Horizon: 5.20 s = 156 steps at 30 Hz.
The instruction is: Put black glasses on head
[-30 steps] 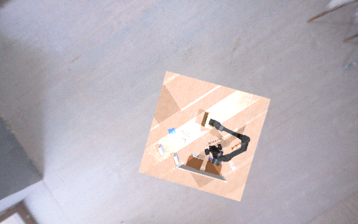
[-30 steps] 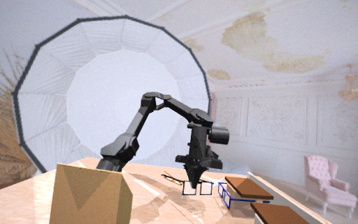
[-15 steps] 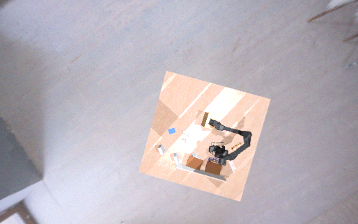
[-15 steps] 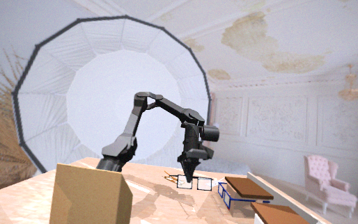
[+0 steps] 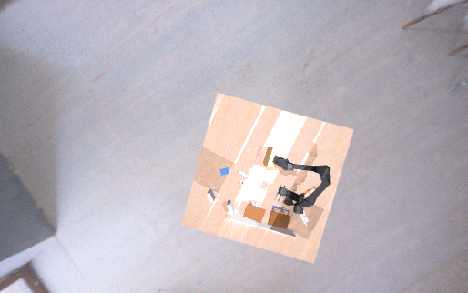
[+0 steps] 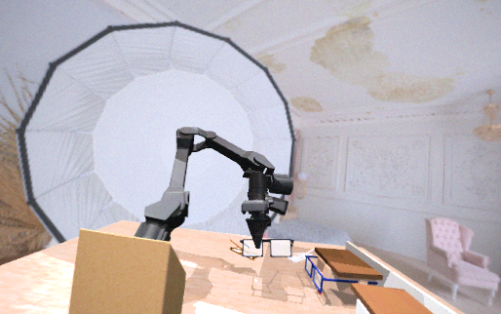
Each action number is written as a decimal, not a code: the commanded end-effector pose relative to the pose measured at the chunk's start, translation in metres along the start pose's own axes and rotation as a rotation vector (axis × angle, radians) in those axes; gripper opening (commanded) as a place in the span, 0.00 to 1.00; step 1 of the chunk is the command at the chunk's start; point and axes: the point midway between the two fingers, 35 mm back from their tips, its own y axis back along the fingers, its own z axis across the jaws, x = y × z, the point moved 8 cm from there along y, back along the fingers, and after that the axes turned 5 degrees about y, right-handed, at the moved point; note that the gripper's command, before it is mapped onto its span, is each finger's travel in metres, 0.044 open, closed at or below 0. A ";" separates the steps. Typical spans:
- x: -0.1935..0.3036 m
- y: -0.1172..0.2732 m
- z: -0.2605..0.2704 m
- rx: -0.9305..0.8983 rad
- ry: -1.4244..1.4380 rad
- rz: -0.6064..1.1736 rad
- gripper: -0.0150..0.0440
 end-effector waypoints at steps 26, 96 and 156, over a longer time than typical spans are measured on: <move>0.054 0.036 0.023 -0.017 -0.742 -0.229 0.25; 0.127 0.076 0.012 -0.595 -1.948 -0.294 0.25; -0.003 -0.018 -0.032 0.024 -1.570 0.093 0.25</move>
